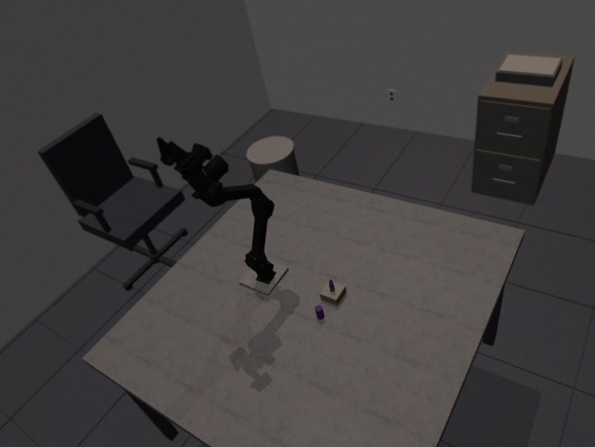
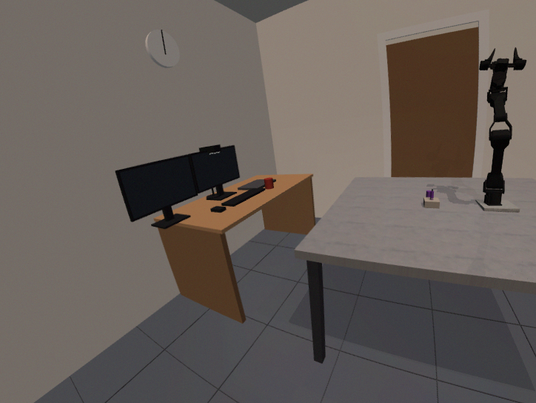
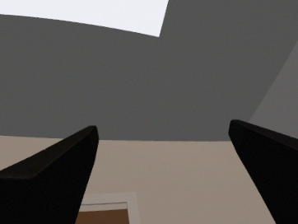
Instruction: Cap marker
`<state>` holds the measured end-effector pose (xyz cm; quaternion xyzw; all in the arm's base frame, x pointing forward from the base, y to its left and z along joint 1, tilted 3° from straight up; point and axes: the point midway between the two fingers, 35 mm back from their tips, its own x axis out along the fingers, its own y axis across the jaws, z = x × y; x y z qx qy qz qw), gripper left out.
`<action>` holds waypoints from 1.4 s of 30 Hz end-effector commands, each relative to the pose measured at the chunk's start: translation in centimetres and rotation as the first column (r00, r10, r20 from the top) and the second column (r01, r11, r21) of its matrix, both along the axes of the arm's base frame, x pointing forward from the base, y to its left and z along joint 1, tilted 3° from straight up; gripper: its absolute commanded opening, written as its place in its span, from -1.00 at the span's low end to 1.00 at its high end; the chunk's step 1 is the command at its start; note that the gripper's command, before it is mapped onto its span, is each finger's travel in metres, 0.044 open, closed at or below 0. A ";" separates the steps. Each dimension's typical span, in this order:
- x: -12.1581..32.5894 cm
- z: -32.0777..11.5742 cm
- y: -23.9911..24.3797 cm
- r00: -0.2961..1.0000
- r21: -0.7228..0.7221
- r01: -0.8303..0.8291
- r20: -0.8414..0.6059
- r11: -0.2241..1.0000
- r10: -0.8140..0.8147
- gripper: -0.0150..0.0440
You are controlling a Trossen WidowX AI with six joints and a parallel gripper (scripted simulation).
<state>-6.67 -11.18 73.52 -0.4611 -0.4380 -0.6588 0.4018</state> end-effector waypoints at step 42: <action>29.2 -29.0 -23.8 0.545 0.768 -0.586 0.608 -0.256 0.577 0.33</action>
